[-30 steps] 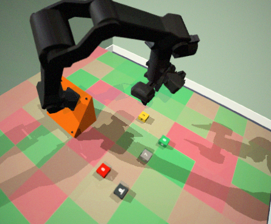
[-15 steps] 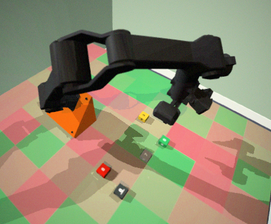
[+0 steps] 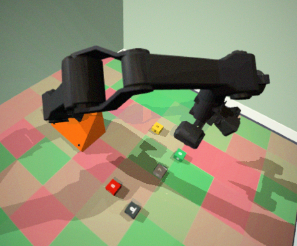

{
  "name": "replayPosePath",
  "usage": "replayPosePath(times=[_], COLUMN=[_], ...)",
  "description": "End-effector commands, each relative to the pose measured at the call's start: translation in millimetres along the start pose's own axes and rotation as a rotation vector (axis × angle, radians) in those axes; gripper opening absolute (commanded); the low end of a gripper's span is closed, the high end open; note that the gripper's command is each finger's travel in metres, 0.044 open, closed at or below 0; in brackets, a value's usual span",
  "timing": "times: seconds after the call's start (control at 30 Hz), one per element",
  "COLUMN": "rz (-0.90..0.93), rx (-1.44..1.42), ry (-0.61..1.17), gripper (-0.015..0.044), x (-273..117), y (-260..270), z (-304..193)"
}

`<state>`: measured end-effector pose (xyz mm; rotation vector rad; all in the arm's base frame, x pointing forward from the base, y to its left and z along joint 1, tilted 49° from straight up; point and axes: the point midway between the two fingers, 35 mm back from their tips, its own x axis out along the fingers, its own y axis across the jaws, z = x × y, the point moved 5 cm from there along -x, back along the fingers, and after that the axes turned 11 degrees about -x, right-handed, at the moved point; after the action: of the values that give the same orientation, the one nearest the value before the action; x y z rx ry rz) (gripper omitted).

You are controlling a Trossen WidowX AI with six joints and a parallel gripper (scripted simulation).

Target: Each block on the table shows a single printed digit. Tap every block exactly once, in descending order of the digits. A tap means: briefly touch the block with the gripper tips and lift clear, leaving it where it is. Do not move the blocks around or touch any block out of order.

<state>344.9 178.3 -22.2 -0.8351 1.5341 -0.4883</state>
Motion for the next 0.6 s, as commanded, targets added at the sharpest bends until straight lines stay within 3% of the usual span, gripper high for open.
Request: replayPosePath(times=[0.0, 0.27, 0.57], rz=[-0.003, -0.003, -0.008], rx=[-0.004, -0.004, -0.007], ry=[0.002, 0.002, 0.005], gripper=[0.0400, 0.0400, 0.0400], x=[1.0, 0.8, 1.3], y=[-1.1, -2.9, -86.6], z=[0.6, 0.0, -42.2])
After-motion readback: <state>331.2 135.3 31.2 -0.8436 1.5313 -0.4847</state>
